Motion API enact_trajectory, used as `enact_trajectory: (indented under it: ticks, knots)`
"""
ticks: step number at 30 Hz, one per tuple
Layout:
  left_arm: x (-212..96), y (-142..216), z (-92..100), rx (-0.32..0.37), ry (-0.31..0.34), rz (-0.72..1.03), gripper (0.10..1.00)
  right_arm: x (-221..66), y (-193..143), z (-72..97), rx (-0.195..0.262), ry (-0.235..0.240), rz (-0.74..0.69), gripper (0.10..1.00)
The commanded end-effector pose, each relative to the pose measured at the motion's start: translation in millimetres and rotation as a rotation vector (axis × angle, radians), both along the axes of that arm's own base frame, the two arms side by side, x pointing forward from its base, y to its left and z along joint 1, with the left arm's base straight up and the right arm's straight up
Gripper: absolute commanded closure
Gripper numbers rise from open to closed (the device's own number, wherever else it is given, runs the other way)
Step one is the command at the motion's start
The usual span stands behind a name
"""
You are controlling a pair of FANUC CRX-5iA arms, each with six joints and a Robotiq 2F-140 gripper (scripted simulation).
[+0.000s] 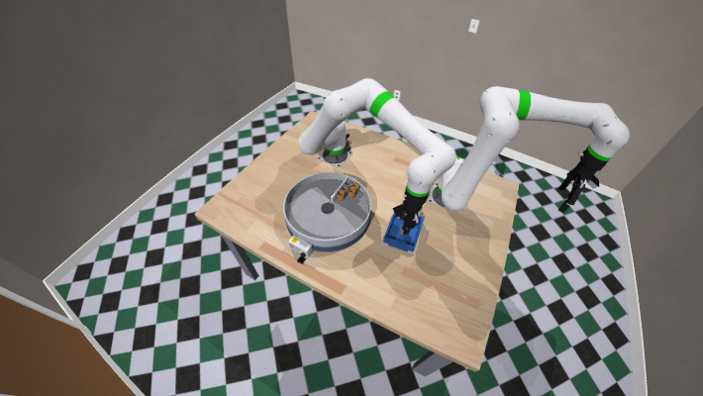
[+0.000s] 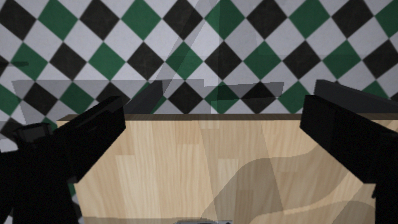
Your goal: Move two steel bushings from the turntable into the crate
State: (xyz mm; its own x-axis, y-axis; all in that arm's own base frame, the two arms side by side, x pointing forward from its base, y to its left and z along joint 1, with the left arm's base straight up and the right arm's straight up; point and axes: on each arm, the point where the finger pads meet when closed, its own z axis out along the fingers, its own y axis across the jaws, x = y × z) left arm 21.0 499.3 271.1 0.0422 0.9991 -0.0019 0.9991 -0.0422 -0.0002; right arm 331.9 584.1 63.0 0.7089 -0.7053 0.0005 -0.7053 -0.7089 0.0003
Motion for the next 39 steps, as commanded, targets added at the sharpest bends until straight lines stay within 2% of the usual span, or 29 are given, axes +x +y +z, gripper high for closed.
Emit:
enact_trajectory:
  ticks: [1,39]
  knots:
    - [0.2,0.3,0.9,0.002,0.0,0.0,0.098,0.4,0.5,0.9,0.002,-0.001,0.0,0.999]
    - [0.2,0.3,0.9,0.002,0.0,0.0,0.098,0.4,0.5,-4.4,0.002,-0.001,0.0,0.999]
